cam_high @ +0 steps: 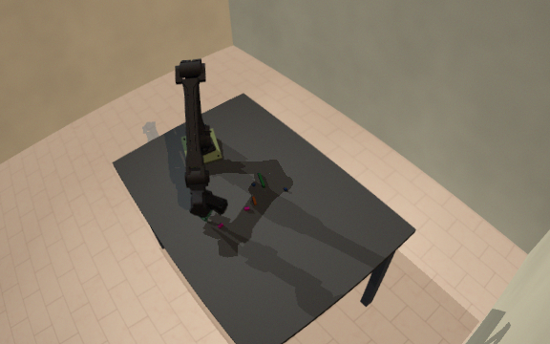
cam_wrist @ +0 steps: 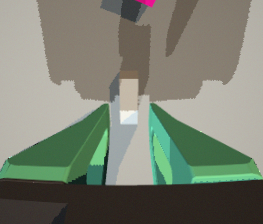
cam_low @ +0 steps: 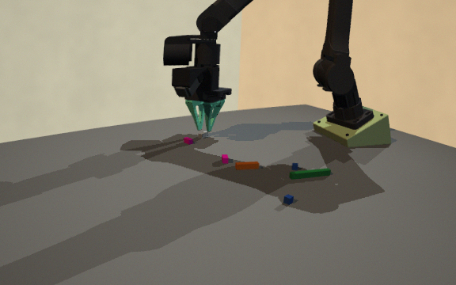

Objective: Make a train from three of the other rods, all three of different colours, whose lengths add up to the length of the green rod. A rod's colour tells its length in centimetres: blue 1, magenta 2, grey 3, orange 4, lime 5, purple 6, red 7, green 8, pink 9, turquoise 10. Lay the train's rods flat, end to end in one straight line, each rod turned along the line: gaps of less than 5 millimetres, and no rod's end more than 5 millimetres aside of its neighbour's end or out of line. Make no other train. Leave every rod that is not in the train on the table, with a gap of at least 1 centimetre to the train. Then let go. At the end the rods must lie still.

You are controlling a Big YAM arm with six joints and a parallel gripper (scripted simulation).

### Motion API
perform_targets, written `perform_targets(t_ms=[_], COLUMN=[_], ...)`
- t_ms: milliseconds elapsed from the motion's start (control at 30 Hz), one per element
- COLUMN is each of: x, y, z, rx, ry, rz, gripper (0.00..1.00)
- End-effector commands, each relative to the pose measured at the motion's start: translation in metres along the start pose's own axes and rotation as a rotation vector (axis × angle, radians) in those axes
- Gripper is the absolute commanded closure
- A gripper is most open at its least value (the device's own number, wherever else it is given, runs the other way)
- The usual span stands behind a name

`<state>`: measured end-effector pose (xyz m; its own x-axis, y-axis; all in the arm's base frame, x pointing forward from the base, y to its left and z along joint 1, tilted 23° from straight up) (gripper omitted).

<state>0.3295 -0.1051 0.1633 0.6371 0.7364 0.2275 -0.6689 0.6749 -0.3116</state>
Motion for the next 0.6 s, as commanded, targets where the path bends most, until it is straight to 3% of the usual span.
perform_targets(t_ms=[0, 233, 267, 367, 567], x=[0.000, 0.001, 0.003, 0.002, 0.003], y=[-0.001, 0.000, -0.002, 0.000, 0.000], z=[-0.003, -0.010, -0.002, -0.012, -0.009], rx=[-0.008, -0.004, -0.029, -0.004, -0.014], ry=[-0.008, -0.008, -0.019, -0.009, -0.014], rz=[0.007, 0.007, 0.009, 0.007, 0.008], gripper=[0.77, 0.77, 0.77, 0.77, 0.77])
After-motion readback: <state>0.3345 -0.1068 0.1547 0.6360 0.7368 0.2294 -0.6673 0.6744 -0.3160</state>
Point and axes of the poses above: the point where the finger pads meet when closed, its own z axis back along the fingers, its own y axis across the jaws, x = y × z, the point moved 5 cm from there along z, back along the fingers, and after that the axes turned 7 degrees about z, right-handed, at the moved point
